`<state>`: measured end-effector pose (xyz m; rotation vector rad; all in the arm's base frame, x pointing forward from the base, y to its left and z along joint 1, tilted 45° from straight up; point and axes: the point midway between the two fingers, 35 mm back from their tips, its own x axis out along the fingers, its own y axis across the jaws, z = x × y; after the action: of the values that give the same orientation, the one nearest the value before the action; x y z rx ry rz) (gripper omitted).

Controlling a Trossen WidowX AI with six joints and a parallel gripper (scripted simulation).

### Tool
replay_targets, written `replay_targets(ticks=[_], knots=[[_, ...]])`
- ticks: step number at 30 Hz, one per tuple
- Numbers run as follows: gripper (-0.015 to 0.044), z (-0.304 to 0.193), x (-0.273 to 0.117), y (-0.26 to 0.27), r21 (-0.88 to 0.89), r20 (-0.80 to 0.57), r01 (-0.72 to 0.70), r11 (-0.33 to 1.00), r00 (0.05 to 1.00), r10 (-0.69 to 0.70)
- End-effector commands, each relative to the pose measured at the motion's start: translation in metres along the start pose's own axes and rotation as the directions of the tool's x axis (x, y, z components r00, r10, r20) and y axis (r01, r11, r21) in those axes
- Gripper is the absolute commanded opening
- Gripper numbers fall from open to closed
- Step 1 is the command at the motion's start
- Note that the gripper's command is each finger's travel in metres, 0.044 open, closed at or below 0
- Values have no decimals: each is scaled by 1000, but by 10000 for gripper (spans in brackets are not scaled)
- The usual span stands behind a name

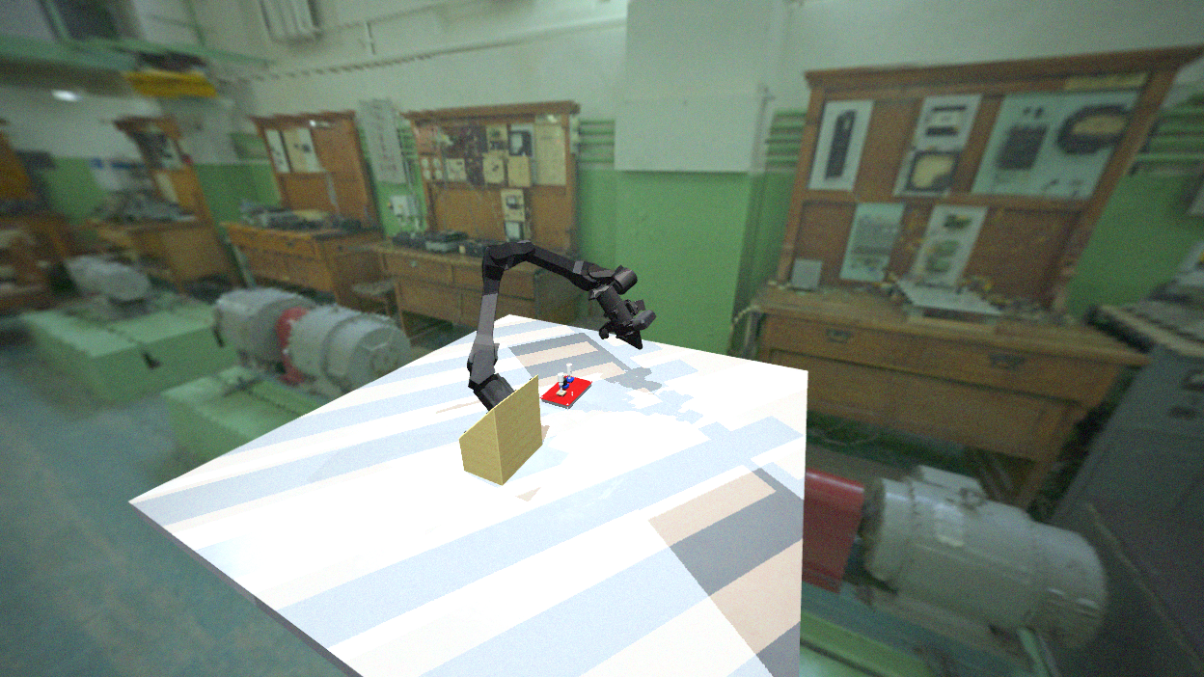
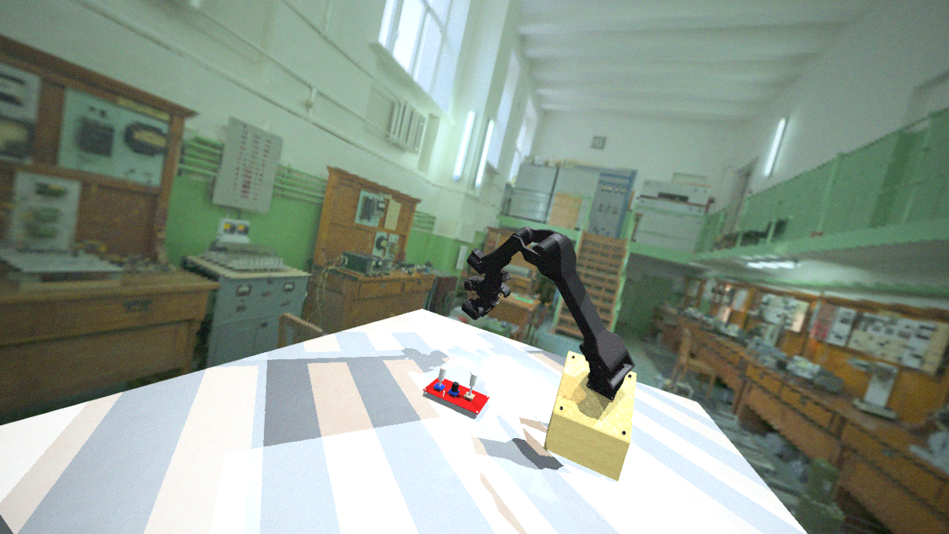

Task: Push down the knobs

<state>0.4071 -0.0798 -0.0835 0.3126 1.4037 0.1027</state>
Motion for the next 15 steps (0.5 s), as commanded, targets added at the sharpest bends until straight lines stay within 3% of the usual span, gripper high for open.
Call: replay_targets(ticks=[1, 15], knots=[[0, -13, -13, 32, -99, -39, -86, 991, 996, 83], [0, -80, -54, 132, -361, -229, -408, 839, 911, 344]])
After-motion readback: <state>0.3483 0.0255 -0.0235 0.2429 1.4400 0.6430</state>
